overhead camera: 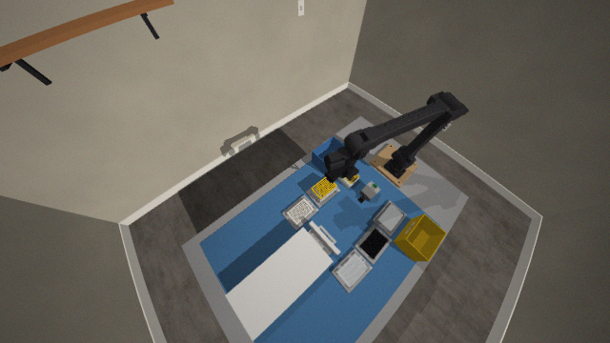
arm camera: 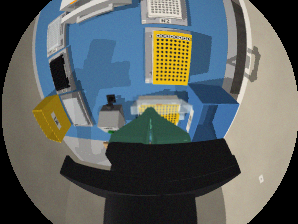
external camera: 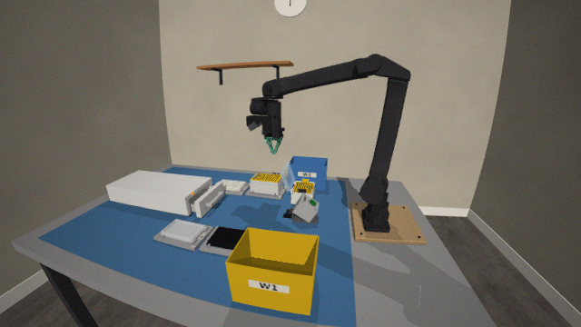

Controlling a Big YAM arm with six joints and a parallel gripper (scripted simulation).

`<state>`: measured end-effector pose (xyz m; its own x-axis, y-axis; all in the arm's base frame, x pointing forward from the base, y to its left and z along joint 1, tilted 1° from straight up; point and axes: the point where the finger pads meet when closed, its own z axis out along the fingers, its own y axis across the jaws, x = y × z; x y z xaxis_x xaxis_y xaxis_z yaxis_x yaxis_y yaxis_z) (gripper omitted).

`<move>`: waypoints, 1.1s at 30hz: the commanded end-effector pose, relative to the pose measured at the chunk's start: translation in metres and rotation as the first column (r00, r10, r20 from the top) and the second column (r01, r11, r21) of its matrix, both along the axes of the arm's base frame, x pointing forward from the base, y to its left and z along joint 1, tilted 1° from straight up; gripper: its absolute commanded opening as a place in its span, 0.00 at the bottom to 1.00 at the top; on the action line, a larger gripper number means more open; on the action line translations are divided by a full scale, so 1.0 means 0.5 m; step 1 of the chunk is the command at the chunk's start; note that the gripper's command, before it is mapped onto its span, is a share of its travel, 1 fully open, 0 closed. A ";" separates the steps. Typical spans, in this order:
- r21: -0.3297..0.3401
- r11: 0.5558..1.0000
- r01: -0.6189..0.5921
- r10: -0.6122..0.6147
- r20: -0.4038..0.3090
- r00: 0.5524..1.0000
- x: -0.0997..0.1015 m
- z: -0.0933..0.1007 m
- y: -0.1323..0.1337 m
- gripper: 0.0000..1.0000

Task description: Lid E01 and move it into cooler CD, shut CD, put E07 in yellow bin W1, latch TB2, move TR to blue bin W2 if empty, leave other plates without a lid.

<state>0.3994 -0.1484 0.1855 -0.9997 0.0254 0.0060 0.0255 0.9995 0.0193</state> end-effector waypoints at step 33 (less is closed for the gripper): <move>-0.013 0.999 -0.031 0.031 0.025 0.999 0.008 -0.042 -0.052 0.00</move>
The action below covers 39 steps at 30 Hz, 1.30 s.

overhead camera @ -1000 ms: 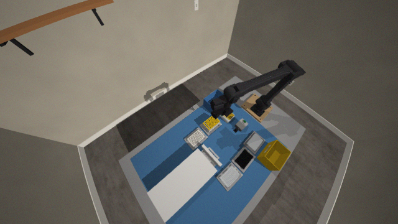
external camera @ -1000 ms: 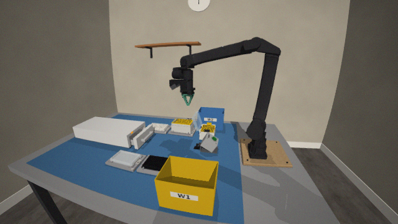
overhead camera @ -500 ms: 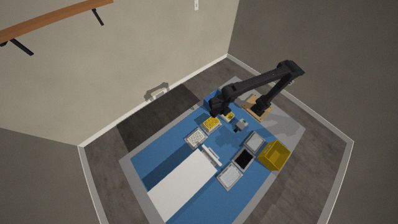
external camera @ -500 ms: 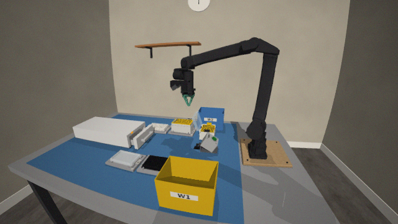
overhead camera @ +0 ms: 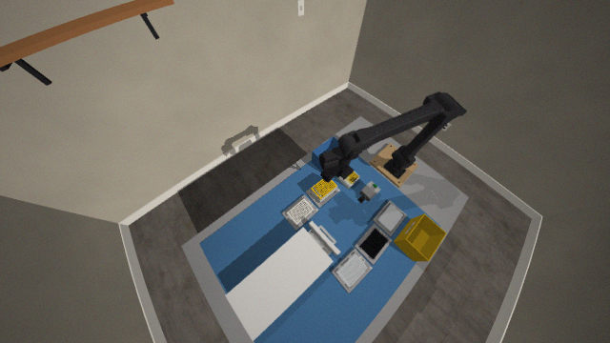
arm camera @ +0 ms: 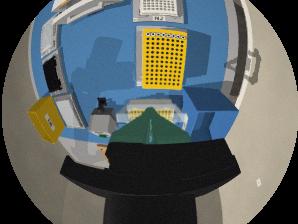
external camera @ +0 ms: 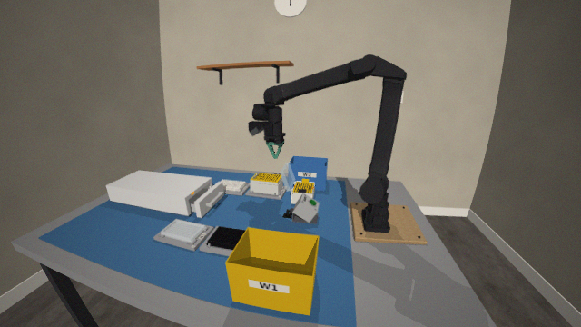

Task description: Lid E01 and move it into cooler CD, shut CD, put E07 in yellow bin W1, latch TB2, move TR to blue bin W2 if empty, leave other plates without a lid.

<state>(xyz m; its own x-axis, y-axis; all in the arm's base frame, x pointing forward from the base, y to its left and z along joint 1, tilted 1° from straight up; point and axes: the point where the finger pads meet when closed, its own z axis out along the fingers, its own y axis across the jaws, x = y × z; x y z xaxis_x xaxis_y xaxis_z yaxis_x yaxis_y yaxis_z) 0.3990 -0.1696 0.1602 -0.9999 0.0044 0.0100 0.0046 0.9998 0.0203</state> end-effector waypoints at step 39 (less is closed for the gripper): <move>-0.020 1.000 -0.003 0.004 0.047 0.999 0.026 -0.072 -0.011 0.00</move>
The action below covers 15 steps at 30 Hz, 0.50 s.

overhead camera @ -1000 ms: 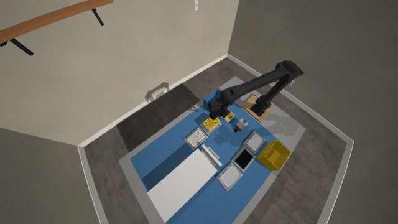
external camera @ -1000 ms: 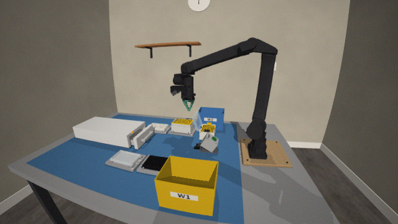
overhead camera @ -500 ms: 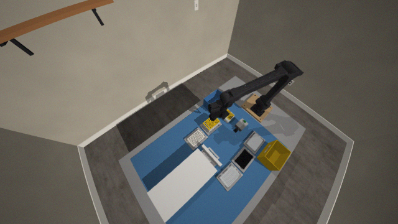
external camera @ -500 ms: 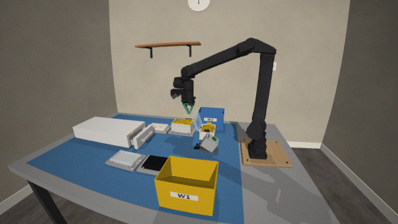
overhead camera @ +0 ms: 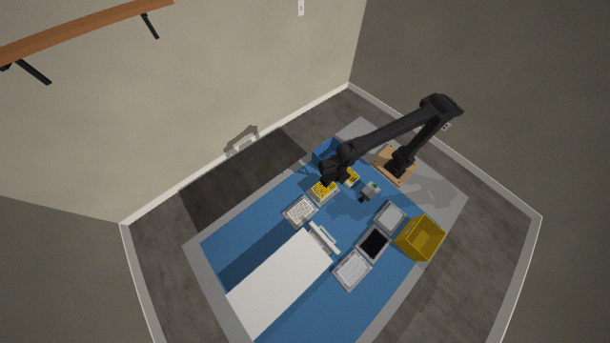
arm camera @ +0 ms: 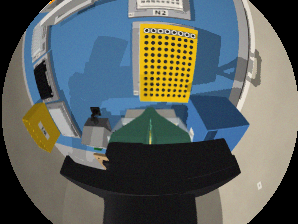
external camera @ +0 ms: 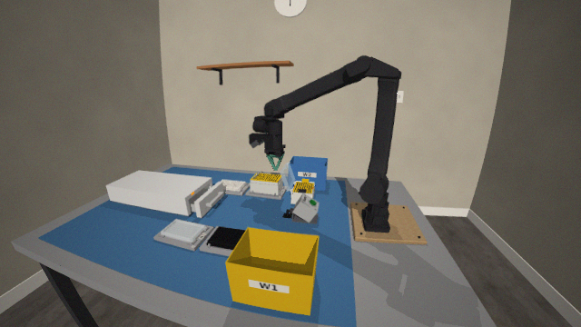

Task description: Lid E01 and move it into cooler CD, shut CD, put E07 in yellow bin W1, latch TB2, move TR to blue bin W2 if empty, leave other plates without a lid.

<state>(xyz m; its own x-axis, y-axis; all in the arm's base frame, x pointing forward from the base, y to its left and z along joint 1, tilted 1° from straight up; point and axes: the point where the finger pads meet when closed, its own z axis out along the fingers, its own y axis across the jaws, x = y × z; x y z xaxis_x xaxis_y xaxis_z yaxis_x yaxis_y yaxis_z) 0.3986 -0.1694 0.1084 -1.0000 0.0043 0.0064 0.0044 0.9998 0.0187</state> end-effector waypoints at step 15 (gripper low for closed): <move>-0.019 1.000 -0.002 0.003 0.040 0.999 -0.011 0.028 -0.013 0.00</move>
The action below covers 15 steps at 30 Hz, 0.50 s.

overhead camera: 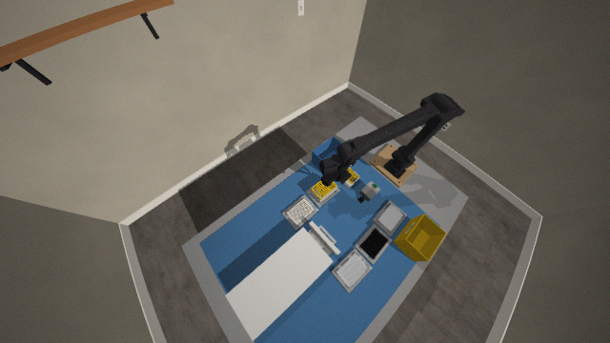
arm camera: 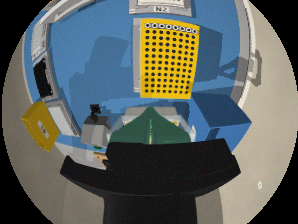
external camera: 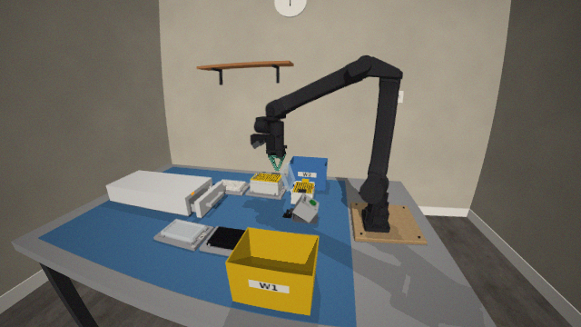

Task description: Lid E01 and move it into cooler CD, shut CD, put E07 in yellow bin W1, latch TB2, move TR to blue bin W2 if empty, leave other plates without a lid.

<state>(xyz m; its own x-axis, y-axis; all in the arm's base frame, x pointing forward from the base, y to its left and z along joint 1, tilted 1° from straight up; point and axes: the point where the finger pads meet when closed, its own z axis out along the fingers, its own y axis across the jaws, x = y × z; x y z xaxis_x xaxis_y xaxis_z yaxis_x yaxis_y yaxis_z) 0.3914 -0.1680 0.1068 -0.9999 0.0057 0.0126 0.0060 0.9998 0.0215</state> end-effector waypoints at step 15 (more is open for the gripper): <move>-0.020 1.000 -0.004 0.005 0.040 0.999 -0.033 0.035 -0.015 0.00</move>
<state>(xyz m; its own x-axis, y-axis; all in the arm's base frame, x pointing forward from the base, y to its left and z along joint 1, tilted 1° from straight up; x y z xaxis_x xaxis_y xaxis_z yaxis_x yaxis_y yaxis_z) 0.3764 -0.1690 0.1111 -1.0000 0.0070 0.0066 0.0071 0.9998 0.0192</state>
